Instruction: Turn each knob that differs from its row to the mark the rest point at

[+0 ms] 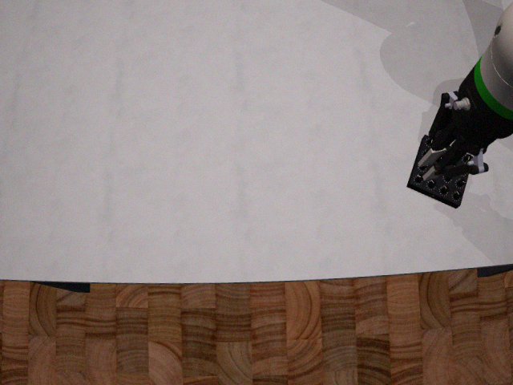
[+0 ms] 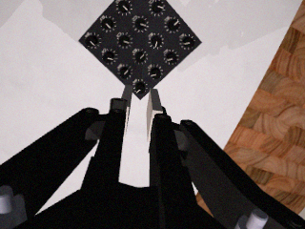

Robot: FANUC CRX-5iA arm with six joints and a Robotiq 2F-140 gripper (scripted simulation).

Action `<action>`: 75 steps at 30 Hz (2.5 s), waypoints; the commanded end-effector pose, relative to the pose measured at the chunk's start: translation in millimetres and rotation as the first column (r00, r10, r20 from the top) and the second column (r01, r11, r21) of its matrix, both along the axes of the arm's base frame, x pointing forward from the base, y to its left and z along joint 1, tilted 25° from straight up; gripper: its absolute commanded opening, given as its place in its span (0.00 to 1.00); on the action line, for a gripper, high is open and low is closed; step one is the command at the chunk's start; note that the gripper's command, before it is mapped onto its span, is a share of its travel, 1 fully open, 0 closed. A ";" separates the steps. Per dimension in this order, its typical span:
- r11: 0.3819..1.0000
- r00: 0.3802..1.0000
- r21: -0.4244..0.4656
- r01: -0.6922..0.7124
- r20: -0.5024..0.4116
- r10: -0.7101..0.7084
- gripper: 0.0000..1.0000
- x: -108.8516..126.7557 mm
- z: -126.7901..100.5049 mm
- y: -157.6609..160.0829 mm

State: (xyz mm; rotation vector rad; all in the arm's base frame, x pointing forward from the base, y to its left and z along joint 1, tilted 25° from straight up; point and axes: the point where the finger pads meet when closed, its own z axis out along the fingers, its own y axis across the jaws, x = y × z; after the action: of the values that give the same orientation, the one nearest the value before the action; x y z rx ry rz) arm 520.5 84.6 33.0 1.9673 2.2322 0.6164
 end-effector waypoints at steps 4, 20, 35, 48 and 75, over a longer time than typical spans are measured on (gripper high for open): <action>0.967 0.968 -0.076 -0.244 0.049 0.248 0.12 -0.9 2.7 -0.6; 0.701 0.714 -0.297 -0.649 0.080 0.695 0.12 -3.2 8.3 -1.6; 0.462 0.488 -0.413 -0.785 0.046 0.872 0.12 -4.5 11.4 -2.1; 0.462 0.488 -0.413 -0.785 0.046 0.872 0.12 -4.5 11.4 -2.1; 0.460 0.487 -0.413 -0.786 0.046 0.872 0.12 -4.3 10.9 -2.0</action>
State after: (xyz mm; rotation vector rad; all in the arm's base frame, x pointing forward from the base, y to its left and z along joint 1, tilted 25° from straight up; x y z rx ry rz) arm 516.1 82.6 43.9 0.4381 2.7772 0.4394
